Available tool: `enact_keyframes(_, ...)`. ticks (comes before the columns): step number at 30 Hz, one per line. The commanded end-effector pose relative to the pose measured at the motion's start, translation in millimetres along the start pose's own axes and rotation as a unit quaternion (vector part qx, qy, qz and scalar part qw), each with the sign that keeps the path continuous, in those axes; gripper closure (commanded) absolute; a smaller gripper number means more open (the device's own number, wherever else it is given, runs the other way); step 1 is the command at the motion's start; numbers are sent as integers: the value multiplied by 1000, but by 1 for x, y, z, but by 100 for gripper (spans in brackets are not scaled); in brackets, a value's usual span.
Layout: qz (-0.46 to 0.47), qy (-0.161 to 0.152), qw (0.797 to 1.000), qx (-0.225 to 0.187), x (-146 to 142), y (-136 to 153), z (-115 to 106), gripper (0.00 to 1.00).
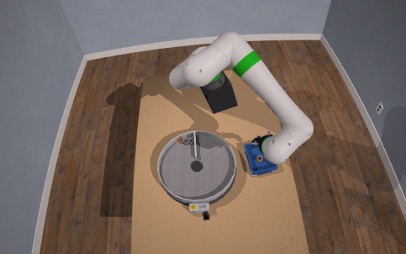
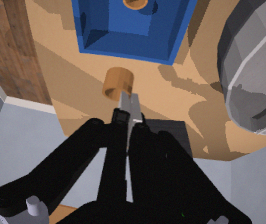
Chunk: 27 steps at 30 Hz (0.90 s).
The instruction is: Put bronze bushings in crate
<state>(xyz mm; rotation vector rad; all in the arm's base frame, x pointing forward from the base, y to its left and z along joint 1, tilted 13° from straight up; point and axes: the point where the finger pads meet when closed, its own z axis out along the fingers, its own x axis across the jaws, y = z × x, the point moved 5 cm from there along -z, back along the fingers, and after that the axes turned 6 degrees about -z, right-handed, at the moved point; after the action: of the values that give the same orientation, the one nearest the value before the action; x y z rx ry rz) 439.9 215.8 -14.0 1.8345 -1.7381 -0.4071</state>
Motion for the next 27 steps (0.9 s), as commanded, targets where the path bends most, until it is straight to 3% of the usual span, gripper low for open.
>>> enact_keyframes(1, 0, 0, 1000, 0, 0, 0, 0, 100)
enact_keyframes(17, 0, 0, 1000, 0, 1, -8, 9, 100)
enact_keyframes(27, 0, 0, 1000, 0, 4, -39, 47, 100)
